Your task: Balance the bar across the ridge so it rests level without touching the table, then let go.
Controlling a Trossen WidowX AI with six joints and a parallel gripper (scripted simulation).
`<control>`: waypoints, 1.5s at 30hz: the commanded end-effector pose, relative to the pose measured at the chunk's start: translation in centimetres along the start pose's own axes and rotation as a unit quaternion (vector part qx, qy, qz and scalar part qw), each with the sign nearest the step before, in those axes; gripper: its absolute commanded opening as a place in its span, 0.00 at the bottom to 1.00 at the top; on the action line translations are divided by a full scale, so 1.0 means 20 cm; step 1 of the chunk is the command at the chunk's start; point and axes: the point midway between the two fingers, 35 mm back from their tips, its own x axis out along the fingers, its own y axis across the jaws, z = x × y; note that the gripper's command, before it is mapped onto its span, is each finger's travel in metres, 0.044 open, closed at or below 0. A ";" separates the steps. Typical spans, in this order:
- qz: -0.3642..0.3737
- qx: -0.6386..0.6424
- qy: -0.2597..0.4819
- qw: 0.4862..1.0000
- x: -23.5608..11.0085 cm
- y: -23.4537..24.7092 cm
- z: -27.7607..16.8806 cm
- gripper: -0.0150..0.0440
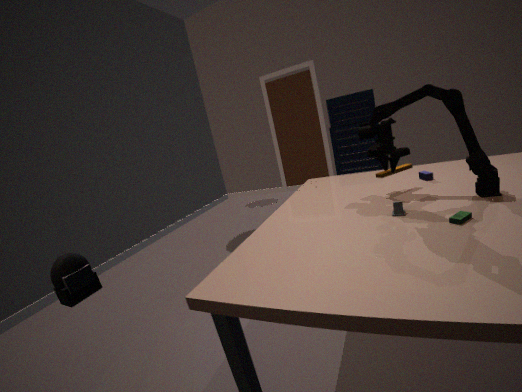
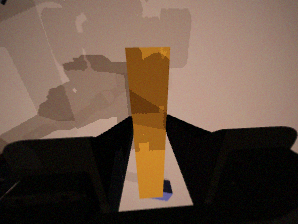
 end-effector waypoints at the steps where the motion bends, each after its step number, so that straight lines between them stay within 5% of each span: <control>1: -0.002 -0.024 -0.003 1.000 -0.01 0.03 0.08 0.25; 45: 0.001 -0.247 -0.009 0.969 -0.03 0.57 0.72 0.25</control>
